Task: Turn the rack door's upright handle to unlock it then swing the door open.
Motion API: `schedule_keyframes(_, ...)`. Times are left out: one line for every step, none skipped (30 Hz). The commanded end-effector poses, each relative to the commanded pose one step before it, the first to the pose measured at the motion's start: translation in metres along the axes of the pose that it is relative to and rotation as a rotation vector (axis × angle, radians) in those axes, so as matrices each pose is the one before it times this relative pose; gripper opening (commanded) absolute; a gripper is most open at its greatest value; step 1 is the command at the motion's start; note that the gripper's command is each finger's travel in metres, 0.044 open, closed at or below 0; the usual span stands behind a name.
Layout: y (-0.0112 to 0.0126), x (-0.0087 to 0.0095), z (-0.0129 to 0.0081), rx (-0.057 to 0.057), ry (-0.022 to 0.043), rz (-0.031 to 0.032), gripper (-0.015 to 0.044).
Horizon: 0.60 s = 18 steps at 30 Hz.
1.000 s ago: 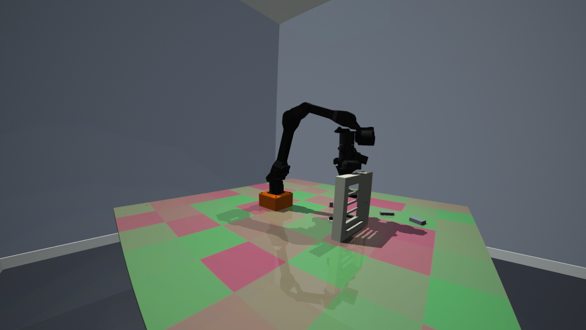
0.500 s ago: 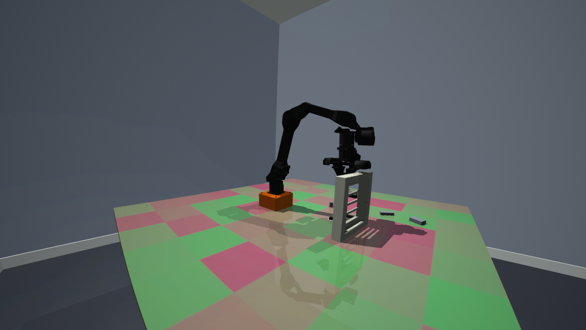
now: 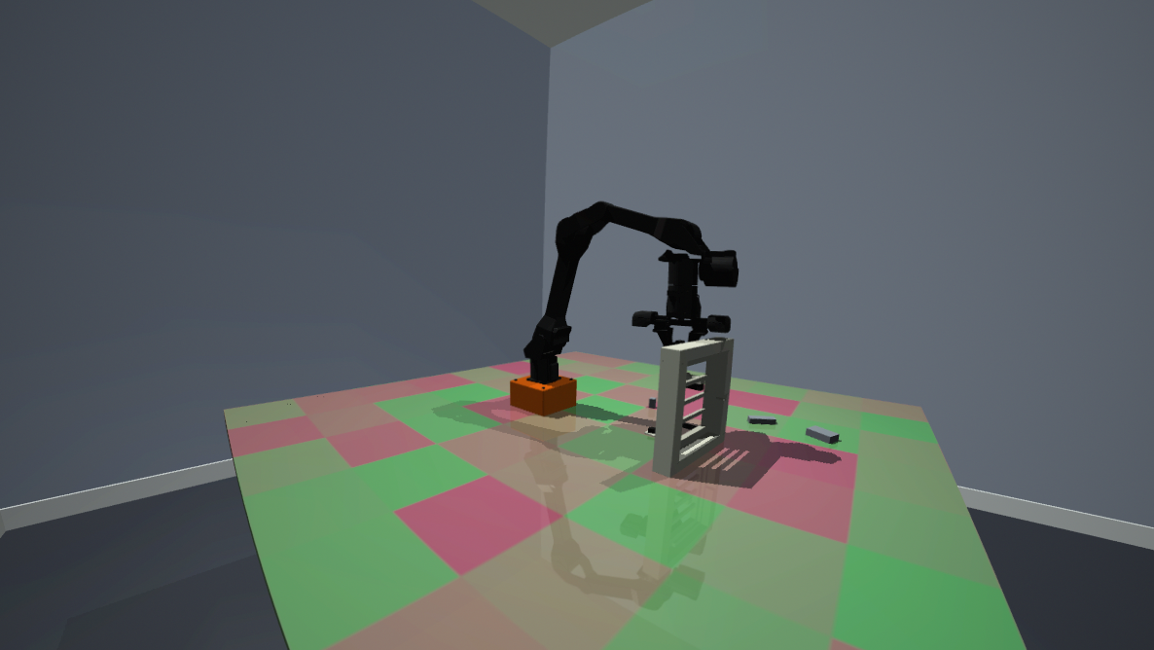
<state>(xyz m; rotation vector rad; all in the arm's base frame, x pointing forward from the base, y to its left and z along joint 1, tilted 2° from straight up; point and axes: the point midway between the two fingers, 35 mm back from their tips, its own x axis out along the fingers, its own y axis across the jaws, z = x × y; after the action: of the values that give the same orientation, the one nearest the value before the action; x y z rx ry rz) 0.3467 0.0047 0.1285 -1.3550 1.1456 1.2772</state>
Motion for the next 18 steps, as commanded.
schedule_keyframes(-0.0001,0.00071,-0.00115,-0.0264,0.00712,0.00117,0.0024)
schedule_keyframes(0.0,0.0,0.0,0.0,0.0,0.0,0.005)
schedule_keyframes(0.0,0.0,0.0,0.0,0.0,0.0,0.0077)
schedule_keyframes(0.0,0.0,0.0,0.0,0.0,0.0,0.0103)
schedule_keyframes(0.0,0.0,0.0,0.0,0.0,0.0,0.0129)
schedule_keyframes(0.0,0.0,0.0,0.0,0.0,0.0,0.0155)
schedule_keyframes(0.0,0.0,0.0,0.0,0.0,0.0,0.0182)
schedule_keyframes(0.0,0.0,0.0,0.0,0.0,0.0,0.0208)
schedule_keyframes(0.0,0.0,0.0,0.0,0.0,0.0,0.0234)
schedule_keyframes(0.0,0.0,0.0,0.0,0.0,0.0,0.026)
schedule_keyframes(0.0,0.0,0.0,0.0,0.0,0.0,0.0287)
schedule_keyframes(0.0,0.0,0.0,0.0,0.0,0.0,0.0297)
schedule_keyframes(0.0,0.0,0.0,0.0082,0.0,0.0,0.0297)
schedule_keyframes(0.0,0.0,0.0,0.0245,0.0,-0.00001,0.0297)
schedule_keyframes(0.0,0.0,0.0,0.0409,0.0,-0.00001,0.0297)
schedule_keyframes(0.0,0.0,0.0,0.0495,0.0,-0.00002,0.0297)
schedule_keyframes(0.0,0.0,0.0,0.0495,0.0,-0.00002,0.0297)
schedule_keyframes(0.0,0.0,0.0,0.0495,0.0,-0.00002,0.0297)
